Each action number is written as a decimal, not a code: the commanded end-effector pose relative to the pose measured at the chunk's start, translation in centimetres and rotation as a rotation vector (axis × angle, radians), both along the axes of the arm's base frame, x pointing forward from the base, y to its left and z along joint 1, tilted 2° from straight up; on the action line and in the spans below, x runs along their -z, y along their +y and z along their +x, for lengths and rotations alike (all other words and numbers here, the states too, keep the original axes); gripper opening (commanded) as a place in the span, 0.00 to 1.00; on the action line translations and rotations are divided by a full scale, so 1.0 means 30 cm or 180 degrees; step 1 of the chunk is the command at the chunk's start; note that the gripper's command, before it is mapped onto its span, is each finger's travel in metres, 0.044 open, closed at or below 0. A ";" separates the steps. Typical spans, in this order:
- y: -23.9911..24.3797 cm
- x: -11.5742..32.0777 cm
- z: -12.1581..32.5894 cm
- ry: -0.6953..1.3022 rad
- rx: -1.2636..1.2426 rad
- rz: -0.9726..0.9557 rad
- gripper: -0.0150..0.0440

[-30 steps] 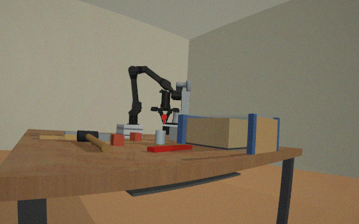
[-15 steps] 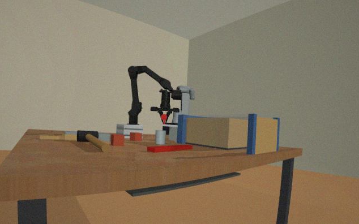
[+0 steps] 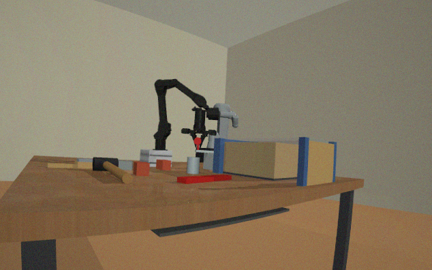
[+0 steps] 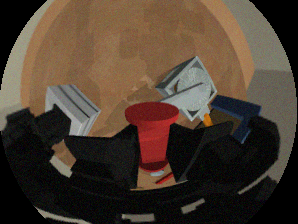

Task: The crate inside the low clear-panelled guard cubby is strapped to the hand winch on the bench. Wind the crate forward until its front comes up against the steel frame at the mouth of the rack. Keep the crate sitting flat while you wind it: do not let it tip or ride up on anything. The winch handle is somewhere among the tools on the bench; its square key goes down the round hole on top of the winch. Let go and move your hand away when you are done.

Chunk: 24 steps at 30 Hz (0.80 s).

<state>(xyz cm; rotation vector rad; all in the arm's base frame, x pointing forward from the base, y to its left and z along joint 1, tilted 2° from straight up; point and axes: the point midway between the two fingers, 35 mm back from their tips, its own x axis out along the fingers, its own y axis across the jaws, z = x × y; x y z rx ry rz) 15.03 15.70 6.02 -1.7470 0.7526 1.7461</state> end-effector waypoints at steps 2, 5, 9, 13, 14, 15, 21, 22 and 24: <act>-0.016 -0.002 0.043 -0.0084 0.0046 -0.0051 0.25; -0.019 -0.002 0.054 -0.0085 0.0046 -0.0052 0.25; -0.022 -0.003 0.068 -0.0086 0.0046 -0.0052 0.25; -0.024 -0.003 0.083 -0.0087 0.0046 -0.0052 0.25; -0.025 -0.004 0.088 -0.0088 0.0046 -0.0052 0.25; -0.025 -0.004 0.091 -0.0088 0.0046 -0.0052 0.25; -0.028 -0.004 0.113 -0.0090 0.0046 -0.0053 0.25; -0.028 -0.005 0.118 -0.0090 0.0046 -0.0053 0.25; -0.028 -0.005 0.125 -0.0091 0.0046 -0.0053 0.25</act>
